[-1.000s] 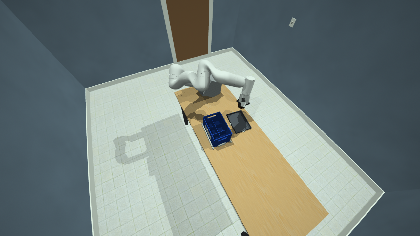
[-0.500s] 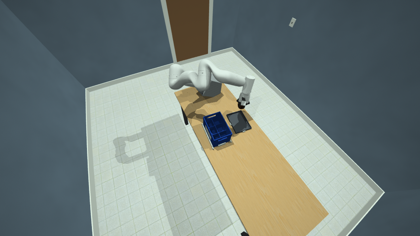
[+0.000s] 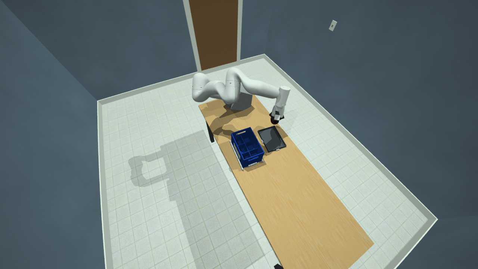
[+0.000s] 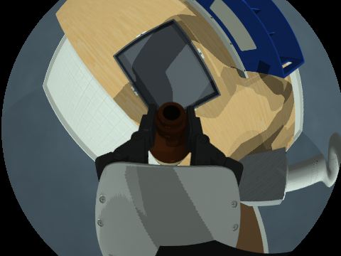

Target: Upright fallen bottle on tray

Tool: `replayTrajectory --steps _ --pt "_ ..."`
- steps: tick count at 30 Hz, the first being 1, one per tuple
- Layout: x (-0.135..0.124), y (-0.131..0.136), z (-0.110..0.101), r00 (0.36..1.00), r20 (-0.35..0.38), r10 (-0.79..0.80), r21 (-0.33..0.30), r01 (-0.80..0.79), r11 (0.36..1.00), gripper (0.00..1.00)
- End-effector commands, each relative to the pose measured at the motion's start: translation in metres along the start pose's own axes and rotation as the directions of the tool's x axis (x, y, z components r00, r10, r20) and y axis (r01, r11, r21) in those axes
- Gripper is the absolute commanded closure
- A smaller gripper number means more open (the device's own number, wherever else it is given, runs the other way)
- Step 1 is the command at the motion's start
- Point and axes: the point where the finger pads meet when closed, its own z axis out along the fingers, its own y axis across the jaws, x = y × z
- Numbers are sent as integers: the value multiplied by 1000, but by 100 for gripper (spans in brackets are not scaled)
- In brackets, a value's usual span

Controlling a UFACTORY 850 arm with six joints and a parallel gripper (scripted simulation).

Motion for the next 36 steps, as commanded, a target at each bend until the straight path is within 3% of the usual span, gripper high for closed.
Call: replayTrajectory --steps 1,13,36 --pt "1 -1 -1 1000 0 1 1 -1 1000 100" --pt "0 0 -1 1000 -21 1 0 -1 1000 100" --pt "-1 0 -1 988 -153 1 0 -1 1000 100"
